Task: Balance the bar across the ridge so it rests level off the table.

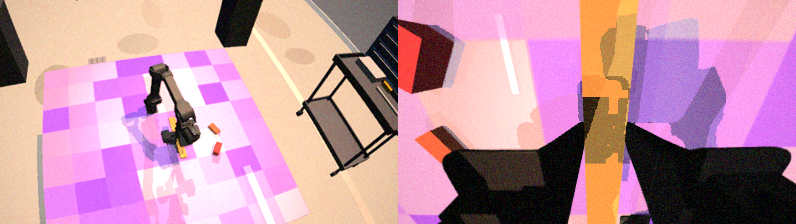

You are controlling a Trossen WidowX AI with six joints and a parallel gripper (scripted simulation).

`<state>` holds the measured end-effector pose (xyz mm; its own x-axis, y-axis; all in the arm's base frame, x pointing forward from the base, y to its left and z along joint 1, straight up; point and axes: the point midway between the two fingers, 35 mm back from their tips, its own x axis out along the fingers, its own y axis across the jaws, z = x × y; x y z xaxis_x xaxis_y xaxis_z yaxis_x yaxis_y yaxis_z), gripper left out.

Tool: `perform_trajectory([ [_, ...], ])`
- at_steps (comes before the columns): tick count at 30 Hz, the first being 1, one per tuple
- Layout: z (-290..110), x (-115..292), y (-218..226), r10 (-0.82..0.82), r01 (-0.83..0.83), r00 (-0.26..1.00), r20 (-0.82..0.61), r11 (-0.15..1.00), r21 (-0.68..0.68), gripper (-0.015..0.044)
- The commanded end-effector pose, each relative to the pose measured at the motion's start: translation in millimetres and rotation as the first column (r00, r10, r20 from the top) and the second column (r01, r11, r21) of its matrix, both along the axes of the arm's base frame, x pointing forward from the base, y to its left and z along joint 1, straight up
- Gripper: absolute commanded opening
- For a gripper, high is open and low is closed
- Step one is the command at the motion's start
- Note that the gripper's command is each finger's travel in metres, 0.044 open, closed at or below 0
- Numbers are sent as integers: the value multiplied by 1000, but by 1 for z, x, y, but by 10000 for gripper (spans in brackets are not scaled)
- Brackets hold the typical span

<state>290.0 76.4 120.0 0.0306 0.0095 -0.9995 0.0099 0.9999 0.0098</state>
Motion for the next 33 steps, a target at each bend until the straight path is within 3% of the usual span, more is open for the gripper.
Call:
perform_trajectory([
  [1, 0, 0, 0, 0, 0, 1000, 0, 1000, 0, 0],
  [8, 0, 0, 0, 0, 0, 1000, 0, 1000, 0, 0],
  [15, 0, 0, 0, 0, 0, 1000, 0, 1000, 0, 167],
  [33, 0, 0, 0, 0, 0, 1000, 0, 1000, 0, 168],
])
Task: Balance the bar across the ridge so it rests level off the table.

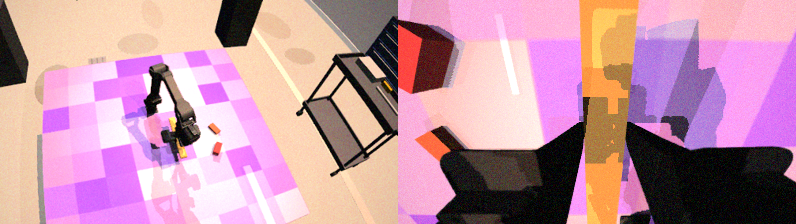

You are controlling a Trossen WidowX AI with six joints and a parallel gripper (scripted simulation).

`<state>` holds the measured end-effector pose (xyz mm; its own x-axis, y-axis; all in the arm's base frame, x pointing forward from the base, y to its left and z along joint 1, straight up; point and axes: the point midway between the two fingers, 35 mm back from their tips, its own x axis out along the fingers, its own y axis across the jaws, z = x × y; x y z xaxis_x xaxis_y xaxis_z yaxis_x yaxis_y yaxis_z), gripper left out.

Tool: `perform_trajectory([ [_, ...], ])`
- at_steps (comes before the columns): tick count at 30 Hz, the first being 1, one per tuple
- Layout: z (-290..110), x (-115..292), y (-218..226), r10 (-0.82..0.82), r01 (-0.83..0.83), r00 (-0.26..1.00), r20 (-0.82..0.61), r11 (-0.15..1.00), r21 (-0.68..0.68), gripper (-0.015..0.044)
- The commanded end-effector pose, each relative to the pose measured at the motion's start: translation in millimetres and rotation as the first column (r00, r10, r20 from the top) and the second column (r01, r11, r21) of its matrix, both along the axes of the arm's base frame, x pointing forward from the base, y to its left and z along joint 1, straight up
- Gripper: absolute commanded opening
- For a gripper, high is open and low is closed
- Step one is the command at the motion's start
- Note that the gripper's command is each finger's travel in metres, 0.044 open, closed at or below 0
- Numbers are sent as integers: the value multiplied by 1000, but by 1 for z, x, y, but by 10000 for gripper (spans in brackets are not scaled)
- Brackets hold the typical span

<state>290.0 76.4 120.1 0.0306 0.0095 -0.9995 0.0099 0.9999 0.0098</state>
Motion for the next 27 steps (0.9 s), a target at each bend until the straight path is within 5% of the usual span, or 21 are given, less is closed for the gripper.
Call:
perform_trajectory([
  [1, 0, 0, 0, 0, 0, 1000, 0, 1000, 0, 169],
  [27, 0, 0, 0, 0, 0, 1000, 0, 1000, 0, 185],
])
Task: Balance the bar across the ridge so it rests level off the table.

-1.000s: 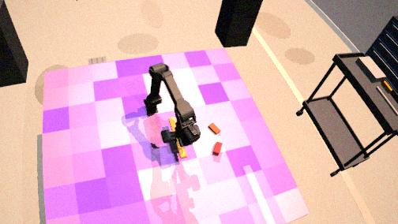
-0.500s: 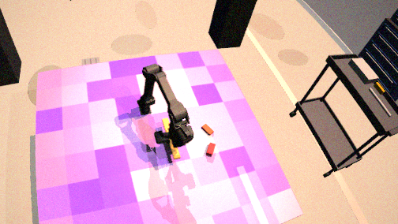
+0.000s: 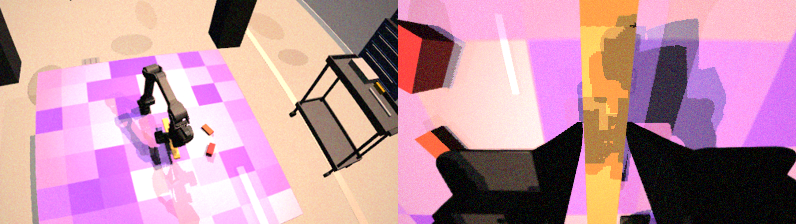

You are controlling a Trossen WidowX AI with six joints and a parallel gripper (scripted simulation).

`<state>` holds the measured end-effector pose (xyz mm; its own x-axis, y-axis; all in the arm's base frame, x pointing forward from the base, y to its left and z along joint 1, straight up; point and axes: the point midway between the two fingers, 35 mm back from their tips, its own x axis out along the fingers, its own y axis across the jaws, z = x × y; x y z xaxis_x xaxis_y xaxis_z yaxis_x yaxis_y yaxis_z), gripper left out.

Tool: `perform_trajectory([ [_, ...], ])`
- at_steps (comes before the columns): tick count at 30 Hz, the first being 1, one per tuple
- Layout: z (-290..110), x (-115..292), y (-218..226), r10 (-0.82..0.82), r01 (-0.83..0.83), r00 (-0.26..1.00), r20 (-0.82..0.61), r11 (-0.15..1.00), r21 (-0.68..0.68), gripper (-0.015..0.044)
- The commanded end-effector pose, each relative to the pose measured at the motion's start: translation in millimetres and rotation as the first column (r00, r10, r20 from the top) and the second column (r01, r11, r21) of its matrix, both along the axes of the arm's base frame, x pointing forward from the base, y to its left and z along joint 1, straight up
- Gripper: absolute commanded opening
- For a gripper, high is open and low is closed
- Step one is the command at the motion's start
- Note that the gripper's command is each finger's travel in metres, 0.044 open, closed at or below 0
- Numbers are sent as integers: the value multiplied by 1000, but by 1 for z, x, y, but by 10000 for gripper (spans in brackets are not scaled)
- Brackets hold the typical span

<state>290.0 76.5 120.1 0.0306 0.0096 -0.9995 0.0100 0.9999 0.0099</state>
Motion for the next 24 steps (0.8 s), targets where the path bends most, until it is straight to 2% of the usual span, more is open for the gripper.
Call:
perform_trajectory([
  [1, 0, 0, 0, 0, 0, 1000, 0, 1000, 0, 185],
  [10, 0, 0, 0, 0, 0, 1000, 0, 1000, 0, 185],
  [20, 0, 0, 0, 0, 0, 1000, 0, 1000, 0, 440],
  [24, 7, 1, 0, 0, 0, 1000, 1, 1000, 0, 440],
])
